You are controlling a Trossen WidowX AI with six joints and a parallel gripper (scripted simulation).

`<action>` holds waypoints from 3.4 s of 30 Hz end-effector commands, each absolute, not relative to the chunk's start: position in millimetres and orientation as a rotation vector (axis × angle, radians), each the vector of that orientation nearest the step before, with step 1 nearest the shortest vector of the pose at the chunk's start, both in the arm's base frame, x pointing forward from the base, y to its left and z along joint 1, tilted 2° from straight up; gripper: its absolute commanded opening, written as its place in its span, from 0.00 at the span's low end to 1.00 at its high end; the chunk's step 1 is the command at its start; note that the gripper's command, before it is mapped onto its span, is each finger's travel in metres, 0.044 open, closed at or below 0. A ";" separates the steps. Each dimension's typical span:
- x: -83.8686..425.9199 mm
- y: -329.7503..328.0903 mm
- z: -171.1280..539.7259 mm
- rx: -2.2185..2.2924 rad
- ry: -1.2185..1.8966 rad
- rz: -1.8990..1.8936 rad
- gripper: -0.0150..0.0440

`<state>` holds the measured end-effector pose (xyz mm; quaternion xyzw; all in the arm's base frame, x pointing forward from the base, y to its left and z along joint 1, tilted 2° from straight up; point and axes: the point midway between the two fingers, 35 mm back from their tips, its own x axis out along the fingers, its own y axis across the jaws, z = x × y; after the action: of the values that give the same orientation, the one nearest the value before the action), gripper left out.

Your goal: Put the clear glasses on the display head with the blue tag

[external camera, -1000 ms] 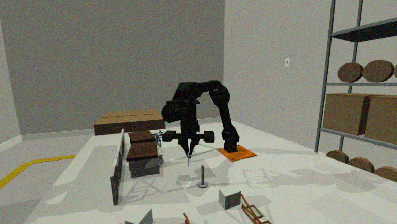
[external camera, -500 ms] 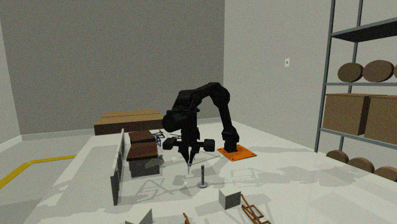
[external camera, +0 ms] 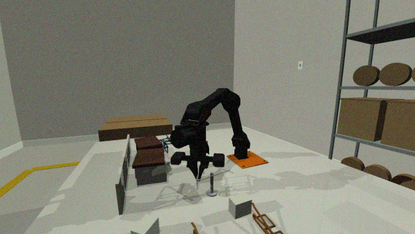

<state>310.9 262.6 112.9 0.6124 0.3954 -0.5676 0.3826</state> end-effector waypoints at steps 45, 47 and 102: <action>317.6 225.3 109.6 1.562 0.998 -1.449 0.25; 317.5 224.0 109.5 1.562 0.998 -1.449 0.25; 317.5 216.0 109.1 1.562 0.998 -1.449 0.25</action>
<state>316.7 214.5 109.3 0.6140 0.3917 -0.5679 0.3836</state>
